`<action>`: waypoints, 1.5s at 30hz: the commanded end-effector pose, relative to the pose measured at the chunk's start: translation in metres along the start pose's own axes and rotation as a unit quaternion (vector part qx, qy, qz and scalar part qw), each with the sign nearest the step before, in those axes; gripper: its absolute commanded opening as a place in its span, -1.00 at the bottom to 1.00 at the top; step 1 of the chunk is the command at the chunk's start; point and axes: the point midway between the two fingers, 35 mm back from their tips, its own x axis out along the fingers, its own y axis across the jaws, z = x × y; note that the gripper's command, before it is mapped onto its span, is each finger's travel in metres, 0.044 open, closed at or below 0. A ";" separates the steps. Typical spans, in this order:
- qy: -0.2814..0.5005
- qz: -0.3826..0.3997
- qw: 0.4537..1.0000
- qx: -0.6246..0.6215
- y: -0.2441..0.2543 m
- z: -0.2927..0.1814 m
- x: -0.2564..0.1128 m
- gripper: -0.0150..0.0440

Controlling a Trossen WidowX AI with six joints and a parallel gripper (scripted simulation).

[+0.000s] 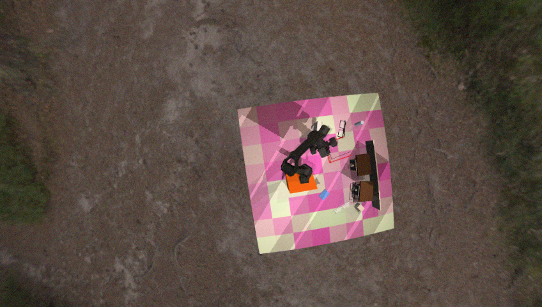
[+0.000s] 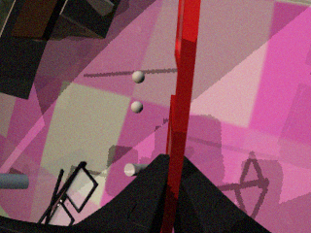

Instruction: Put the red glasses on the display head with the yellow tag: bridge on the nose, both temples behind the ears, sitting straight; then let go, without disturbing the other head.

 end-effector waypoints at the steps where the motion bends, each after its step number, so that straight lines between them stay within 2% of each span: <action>1: 0.014 0.021 0.998 0.061 -0.002 -0.002 -0.010 -0.49; 15: 0.082 0.063 0.963 0.251 -0.005 -0.004 -0.041 -0.49; 45: 0.077 0.060 0.968 0.232 -0.004 -0.005 -0.039 -0.49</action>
